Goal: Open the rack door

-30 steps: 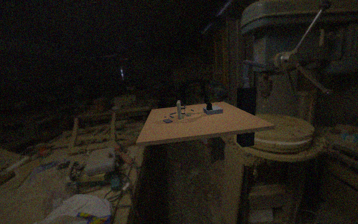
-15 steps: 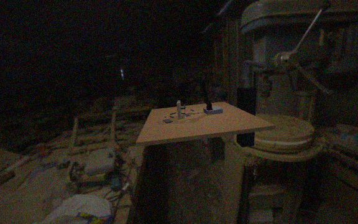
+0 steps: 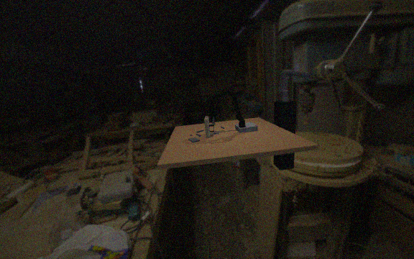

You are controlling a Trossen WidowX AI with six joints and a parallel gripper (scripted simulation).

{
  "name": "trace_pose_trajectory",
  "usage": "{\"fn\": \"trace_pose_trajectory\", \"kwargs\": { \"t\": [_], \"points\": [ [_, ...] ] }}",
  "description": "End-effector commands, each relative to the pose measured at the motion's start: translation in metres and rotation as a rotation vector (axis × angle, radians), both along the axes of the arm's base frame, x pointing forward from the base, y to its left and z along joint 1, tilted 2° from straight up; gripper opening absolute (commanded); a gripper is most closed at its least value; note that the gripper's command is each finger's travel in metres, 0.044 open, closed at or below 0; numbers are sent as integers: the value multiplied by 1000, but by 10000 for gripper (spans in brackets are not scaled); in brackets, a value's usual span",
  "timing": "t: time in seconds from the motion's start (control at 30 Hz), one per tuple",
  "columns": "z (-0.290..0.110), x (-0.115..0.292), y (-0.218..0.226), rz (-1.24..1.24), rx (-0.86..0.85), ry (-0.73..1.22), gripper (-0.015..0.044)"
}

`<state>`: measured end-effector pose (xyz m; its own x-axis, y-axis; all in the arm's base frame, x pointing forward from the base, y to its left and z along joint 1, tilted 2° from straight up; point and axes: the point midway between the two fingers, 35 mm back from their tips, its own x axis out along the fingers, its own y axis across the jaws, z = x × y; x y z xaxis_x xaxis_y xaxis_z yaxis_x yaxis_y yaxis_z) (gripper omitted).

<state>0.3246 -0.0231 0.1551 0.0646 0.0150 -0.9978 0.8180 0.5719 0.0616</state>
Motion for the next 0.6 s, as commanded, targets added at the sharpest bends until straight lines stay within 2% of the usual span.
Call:
{"fn": "trace_pose_trajectory", "kwargs": {
  "t": [0.0,0.57],
  "points": [
    [0,0,0,-184,13,3,25],
    [0,0,0,-1020,67,16,25]
  ]
}}
